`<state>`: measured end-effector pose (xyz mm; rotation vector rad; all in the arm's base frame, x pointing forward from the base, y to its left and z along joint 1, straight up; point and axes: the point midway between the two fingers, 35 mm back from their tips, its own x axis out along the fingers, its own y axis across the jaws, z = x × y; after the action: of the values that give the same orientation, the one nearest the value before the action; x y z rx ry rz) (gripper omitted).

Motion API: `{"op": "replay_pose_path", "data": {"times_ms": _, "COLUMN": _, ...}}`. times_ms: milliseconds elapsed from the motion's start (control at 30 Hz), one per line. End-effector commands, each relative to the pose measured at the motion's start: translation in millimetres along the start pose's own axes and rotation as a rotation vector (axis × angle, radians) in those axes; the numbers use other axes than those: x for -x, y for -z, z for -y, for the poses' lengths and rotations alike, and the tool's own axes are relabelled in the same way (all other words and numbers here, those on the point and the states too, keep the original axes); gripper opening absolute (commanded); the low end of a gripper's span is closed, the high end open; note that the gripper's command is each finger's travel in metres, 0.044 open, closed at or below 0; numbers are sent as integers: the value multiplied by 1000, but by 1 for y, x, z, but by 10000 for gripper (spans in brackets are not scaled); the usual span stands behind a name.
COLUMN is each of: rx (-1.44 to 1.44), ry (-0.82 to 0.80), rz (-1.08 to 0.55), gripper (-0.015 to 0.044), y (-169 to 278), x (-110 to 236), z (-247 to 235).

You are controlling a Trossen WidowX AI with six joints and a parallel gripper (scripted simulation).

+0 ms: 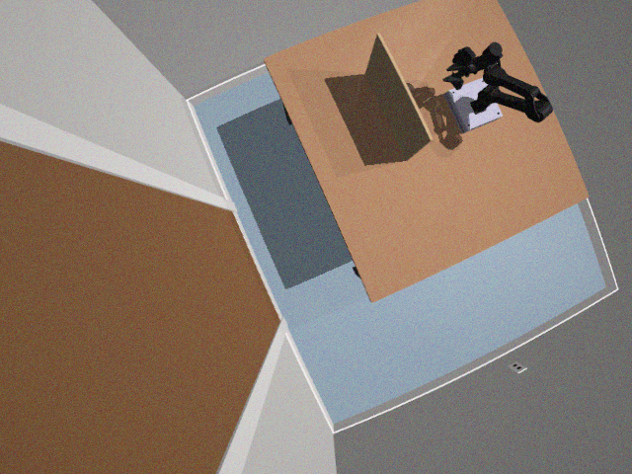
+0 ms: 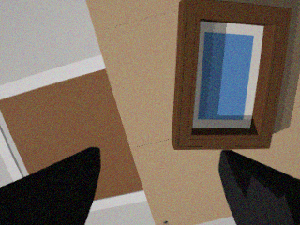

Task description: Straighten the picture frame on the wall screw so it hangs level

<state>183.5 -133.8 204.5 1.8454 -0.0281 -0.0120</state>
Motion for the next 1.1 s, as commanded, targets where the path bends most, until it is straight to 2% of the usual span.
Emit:
{"op": "replay_pose_path", "data": {"times_ms": 0, "rx": -6, "ry": 3, "rz": 0, "gripper": 260, "y": -8, "x": -16, "z": 10}}
{"op": "replay_pose_path", "data": {"times_ms": 233, "rx": -2, "ry": -2, "rz": -13, "gripper": 260, "y": -11, "x": -53, "z": 35}}
{"op": "replay_pose_path", "data": {"times_ms": 833, "rx": -2, "ry": -2, "rz": -13, "gripper": 260, "y": -10, "x": -58, "z": 36}}
{"op": "replay_pose_path", "data": {"times_ms": 933, "rx": -2, "ry": -3, "rz": -14, "gripper": 260, "y": -12, "x": -73, "z": 33}}
{"op": "replay_pose_path", "data": {"times_ms": 1067, "rx": -2, "ry": -7, "rz": -15, "gripper": 260, "y": -12, "x": -111, "z": 32}}
